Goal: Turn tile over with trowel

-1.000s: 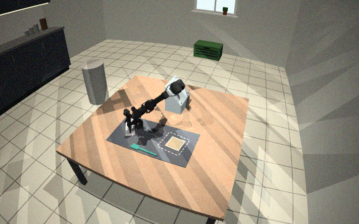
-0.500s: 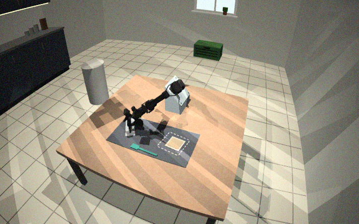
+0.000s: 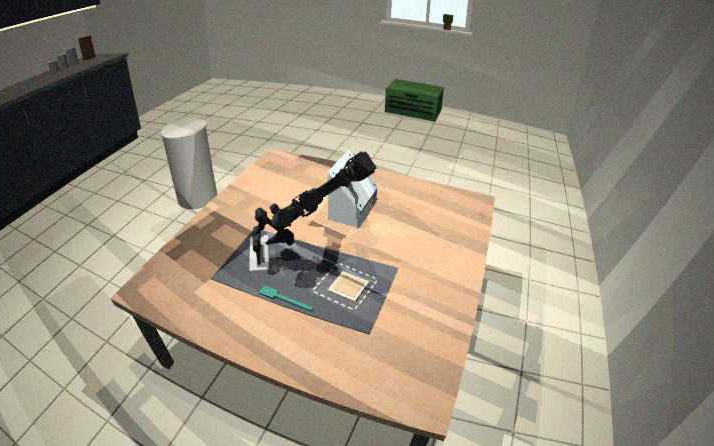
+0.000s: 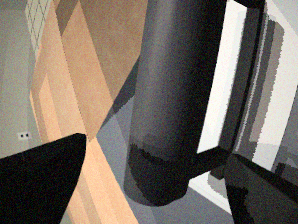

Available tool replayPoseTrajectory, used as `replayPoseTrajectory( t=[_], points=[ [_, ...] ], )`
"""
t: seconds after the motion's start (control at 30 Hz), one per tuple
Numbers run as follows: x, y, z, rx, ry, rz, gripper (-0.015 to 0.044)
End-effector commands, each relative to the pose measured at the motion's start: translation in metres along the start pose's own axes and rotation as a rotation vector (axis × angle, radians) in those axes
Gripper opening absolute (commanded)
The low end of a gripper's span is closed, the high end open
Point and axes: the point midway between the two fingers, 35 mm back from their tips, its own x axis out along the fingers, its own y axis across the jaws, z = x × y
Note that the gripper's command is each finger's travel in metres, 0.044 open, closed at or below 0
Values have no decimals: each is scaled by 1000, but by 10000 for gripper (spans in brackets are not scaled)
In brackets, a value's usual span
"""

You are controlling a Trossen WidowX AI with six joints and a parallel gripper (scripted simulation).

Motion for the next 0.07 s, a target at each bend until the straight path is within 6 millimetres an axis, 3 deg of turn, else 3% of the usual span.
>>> replayPoseTrajectory(
  t=[0.0, 0.03],
  points=[
    [-12, 2, 6, -2, -7, -8, 300],
    [-23, 8, 8, -2, -7, -7, 300]
  ],
)
